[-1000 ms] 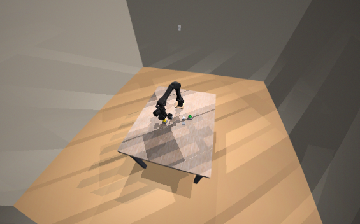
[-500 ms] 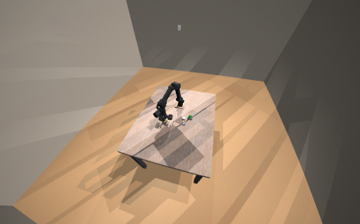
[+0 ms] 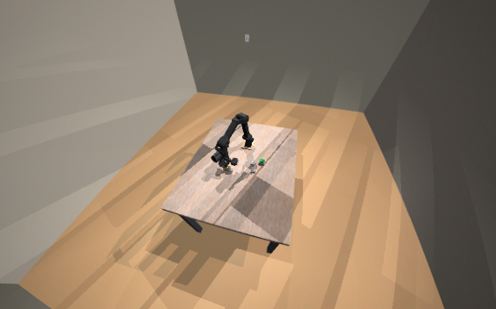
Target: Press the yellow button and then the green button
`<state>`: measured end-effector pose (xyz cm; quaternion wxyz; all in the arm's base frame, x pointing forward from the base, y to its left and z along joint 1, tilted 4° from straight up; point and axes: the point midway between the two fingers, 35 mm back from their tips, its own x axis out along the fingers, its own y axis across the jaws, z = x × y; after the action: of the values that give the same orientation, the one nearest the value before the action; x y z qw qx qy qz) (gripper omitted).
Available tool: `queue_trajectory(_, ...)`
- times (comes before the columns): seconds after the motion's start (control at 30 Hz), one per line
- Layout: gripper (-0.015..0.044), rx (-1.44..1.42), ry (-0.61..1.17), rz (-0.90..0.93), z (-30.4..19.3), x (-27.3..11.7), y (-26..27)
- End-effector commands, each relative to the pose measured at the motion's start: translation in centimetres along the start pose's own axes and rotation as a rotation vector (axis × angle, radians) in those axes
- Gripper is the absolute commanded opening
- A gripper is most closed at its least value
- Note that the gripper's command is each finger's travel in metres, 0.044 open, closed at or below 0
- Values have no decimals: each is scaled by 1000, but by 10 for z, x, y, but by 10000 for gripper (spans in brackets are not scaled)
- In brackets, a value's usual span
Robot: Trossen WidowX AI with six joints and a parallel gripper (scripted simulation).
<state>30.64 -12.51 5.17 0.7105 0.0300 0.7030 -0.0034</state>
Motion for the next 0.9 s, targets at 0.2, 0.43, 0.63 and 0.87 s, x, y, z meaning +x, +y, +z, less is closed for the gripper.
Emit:
queue_trajectory(0.2, 20, 1, 2, 2, 0, -10, 0)
queue_trajectory(0.43, 20, 2, 7, 7, 0, -31, 1)
queue_trajectory(0.63, 20, 2, 7, 7, 1, -84, 0)
queue_trajectory(0.87, 20, 2, 7, 7, 1, -93, 11)
